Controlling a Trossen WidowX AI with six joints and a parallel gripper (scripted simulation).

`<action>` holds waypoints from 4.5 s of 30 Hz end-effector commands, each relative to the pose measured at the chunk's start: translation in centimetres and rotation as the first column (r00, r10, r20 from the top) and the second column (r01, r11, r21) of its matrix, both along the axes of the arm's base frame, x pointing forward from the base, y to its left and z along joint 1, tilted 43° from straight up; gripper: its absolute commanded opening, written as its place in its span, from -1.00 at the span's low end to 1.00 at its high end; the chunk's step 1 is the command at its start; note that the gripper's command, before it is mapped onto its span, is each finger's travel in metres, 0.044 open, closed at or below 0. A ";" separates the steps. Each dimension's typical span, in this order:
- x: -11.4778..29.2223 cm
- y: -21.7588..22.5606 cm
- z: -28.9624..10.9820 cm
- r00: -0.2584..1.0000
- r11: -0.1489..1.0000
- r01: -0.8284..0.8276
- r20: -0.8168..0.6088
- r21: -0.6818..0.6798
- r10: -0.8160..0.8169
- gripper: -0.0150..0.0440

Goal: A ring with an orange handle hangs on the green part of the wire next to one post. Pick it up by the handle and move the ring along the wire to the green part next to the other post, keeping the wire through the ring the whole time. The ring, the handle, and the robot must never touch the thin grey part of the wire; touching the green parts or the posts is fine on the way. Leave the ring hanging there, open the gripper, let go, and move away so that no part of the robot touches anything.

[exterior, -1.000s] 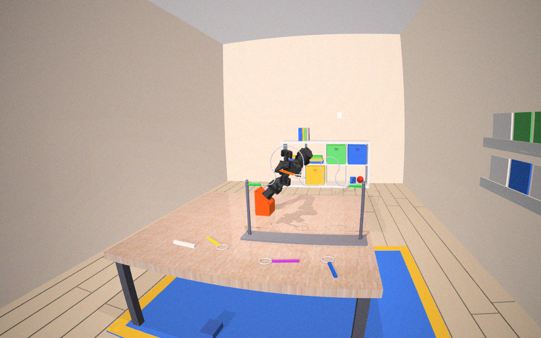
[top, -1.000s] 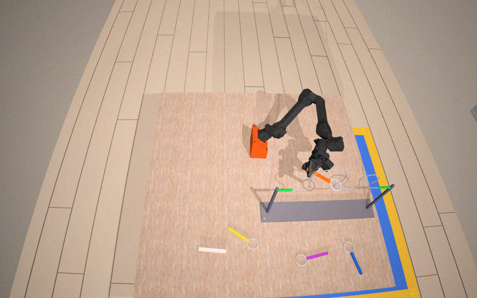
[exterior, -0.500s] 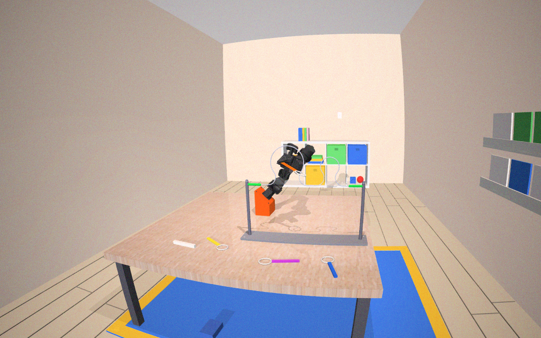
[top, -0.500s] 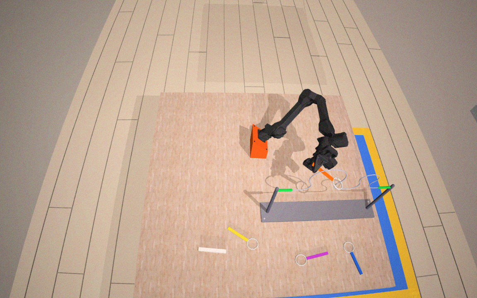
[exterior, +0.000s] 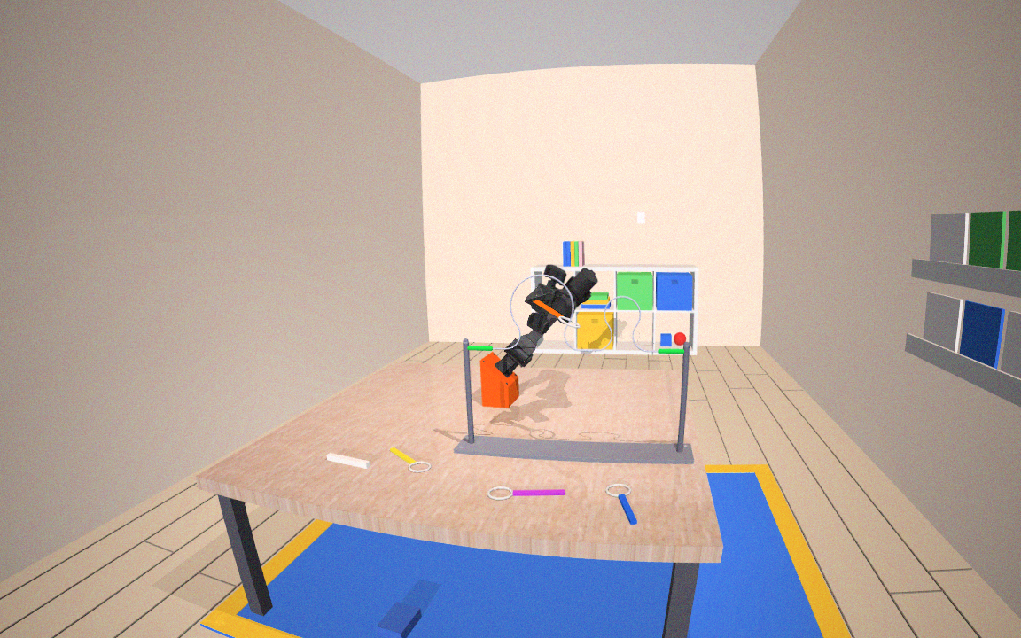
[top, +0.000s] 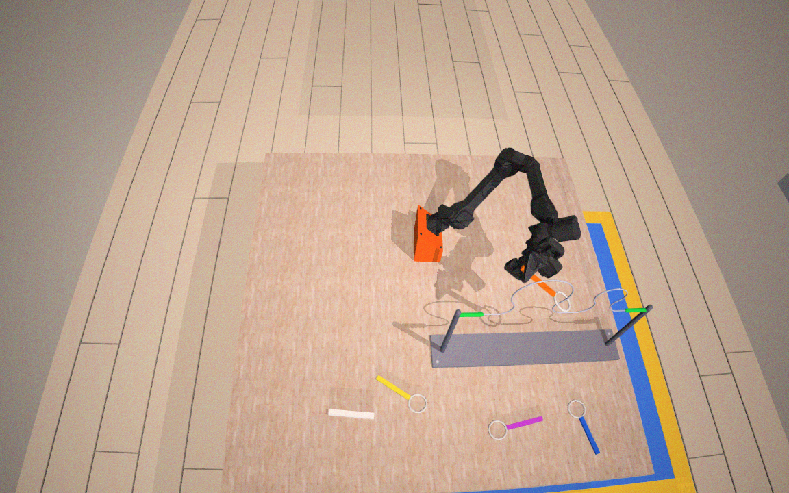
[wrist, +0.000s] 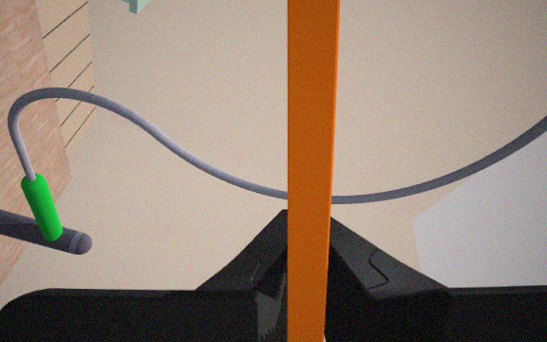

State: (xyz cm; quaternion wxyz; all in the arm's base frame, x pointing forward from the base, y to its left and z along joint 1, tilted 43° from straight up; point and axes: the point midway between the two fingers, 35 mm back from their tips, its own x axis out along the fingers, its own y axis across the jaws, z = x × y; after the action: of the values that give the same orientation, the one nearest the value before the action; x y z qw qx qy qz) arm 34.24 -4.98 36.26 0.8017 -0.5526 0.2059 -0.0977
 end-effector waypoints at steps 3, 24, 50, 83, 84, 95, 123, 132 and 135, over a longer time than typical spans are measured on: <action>0.0 0.0 0.2 1.000 0.999 -0.004 0.002 0.050 0.004 -1.00; 0.1 0.3 -0.4 1.000 0.956 -0.015 -0.006 0.292 0.018 -1.00; 0.1 0.9 -1.1 0.999 0.814 -0.025 -0.010 0.581 0.038 -1.00; 0.1 2.1 -1.7 0.998 0.514 -0.029 -0.005 0.858 0.065 -1.00; 0.1 2.1 -1.7 0.998 0.503 -0.029 -0.004 0.864 0.065 -1.00; 0.1 2.5 -1.8 0.997 0.380 -0.028 0.000 0.925 0.073 -1.00; 0.1 3.6 -1.8 0.996 0.041 -0.021 0.017 0.999 0.089 -1.00; 0.1 3.9 -1.7 0.995 -0.072 -0.017 0.024 0.997 0.092 -1.00; 0.1 4.0 -1.7 0.995 -0.109 -0.016 0.026 0.994 0.093 -1.00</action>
State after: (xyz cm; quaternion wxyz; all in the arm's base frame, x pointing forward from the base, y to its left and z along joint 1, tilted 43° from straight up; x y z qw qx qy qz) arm 34.39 -1.05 34.58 0.9491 0.1957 0.2102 0.1294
